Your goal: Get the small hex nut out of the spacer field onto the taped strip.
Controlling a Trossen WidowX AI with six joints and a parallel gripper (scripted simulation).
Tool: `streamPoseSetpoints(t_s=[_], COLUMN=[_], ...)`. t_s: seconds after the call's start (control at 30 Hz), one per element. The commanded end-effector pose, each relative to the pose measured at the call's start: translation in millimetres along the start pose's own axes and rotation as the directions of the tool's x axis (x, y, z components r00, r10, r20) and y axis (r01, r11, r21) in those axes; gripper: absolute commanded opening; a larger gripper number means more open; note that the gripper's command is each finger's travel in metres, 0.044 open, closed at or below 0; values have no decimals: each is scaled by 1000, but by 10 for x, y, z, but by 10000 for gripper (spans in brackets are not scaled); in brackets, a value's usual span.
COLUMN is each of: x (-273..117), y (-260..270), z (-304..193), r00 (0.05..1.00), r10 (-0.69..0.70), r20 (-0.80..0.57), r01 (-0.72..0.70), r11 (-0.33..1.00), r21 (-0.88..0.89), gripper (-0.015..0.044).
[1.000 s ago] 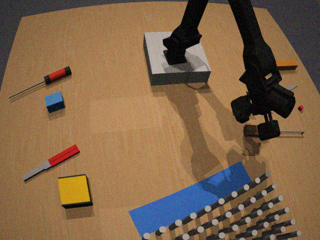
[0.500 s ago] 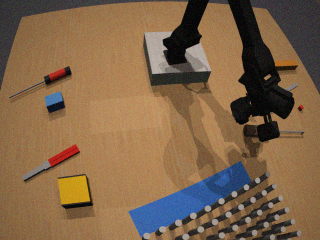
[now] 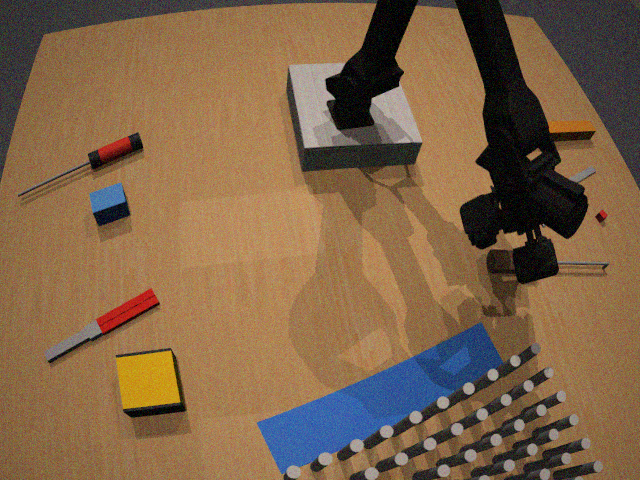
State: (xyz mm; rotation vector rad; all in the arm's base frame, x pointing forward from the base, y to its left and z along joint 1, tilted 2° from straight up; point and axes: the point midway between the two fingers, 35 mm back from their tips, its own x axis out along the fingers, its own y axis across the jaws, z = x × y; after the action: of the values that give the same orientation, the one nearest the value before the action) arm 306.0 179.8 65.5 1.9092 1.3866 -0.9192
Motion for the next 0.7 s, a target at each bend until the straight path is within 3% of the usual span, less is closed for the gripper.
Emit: streamPoseSetpoints(t_s=[0.0, 0.67], x=[36, 313], y=[-2, 15], z=[23, 196], r00=[1000, 1000], r10=[-2, -2], r20=[0, 0], r01=[2, 2], r11=[1000, 1000], r21=[0, 0], gripper=[280, 280])
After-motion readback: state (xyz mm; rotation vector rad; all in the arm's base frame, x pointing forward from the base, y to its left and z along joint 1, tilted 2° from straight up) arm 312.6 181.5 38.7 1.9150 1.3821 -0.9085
